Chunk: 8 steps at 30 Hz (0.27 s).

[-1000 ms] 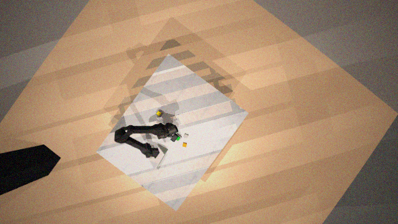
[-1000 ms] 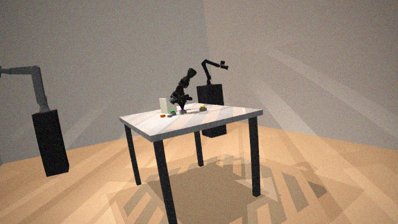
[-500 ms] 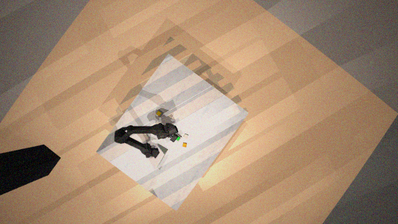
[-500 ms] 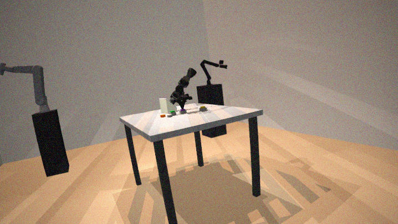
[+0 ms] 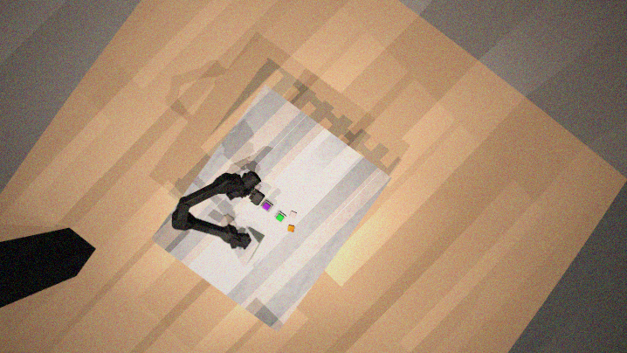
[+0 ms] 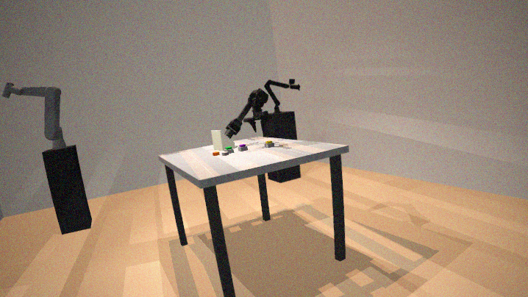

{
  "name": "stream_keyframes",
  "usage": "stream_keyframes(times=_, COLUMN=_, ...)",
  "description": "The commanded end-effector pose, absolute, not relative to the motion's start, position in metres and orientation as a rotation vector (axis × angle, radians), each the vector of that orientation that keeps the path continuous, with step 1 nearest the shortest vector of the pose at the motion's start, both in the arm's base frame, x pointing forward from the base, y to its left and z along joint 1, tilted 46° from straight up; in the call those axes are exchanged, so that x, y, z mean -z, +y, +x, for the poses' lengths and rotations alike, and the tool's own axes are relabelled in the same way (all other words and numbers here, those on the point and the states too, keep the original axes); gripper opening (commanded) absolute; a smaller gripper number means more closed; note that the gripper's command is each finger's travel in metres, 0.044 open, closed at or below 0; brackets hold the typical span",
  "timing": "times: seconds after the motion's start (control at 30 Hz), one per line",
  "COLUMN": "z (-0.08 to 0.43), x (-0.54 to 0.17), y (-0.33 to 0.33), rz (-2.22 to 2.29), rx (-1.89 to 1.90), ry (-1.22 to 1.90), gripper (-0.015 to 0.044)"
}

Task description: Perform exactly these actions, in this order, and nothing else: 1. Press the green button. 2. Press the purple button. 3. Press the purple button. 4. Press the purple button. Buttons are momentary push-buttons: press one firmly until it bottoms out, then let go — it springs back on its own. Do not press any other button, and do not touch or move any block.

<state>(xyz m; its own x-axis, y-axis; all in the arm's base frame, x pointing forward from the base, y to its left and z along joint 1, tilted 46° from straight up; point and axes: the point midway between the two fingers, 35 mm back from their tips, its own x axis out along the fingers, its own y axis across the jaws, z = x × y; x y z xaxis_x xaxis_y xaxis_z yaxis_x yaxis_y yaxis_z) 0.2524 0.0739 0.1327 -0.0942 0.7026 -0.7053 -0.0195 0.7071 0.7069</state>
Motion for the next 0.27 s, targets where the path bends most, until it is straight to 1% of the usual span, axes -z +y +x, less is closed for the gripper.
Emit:
stream_keyframes(times=0.0, z=0.2471, x=-0.1840, y=0.1003, rz=0.583, rx=-0.683, ry=1.566, gripper=0.0335)
stream_keyframes(times=0.07, z=0.2463, x=-0.1870, y=0.1019, rz=0.583, rx=-0.685, ry=1.566, gripper=0.0387)
stream_keyframes(times=0.1, z=0.2463, x=-0.1870, y=0.1019, rz=0.583, rx=-0.685, ry=1.566, gripper=0.0400)
stream_keyframes(times=0.23, z=0.2463, x=-0.1870, y=0.1019, rz=0.583, rx=-0.685, ry=1.566, gripper=0.0400)
